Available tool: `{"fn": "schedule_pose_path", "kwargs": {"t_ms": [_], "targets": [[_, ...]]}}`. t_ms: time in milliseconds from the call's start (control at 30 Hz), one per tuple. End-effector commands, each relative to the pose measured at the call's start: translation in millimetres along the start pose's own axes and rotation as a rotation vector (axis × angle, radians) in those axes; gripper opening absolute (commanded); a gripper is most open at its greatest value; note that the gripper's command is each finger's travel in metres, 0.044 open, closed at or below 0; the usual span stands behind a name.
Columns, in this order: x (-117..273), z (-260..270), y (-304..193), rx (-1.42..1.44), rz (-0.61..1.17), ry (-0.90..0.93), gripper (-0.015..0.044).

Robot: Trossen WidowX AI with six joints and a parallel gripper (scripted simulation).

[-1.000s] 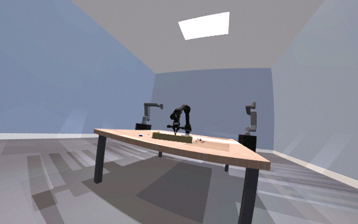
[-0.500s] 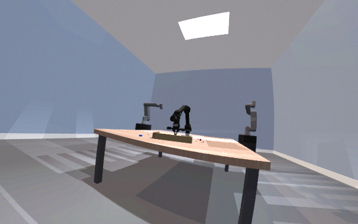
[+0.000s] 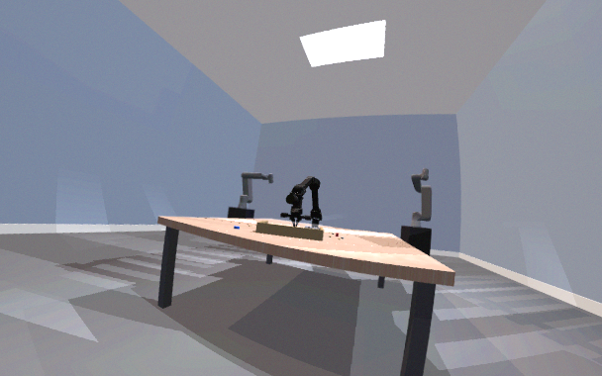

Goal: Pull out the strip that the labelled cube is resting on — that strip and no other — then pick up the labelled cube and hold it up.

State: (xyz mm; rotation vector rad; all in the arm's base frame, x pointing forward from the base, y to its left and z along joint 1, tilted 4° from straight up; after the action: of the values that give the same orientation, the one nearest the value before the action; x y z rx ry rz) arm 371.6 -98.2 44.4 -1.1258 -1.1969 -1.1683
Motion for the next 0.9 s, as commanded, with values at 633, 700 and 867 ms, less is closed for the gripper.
{"fn": "schedule_pose_path", "kwargs": {"t_ms": [633, 700, 867], "targets": [[-2.5, -0.6, 0.2, -0.003, 0.000, -0.005, 0.0000], [-2.7, -0.6, 0.2, -0.003, 0.000, -0.005, 0.0000], [-3.2, -0.6, 0.2, -0.003, 0.000, -0.005, 0.0000]]}}
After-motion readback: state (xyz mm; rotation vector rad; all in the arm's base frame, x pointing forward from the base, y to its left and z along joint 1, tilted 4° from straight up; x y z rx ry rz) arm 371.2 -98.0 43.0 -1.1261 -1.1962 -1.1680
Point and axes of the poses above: the point midway between the two fingers, 35 mm back from their tips, its own x axis back along the fingers, its own z axis across the jaws, y = z × x, the point moved 3 cm from there along x, back along the fingers
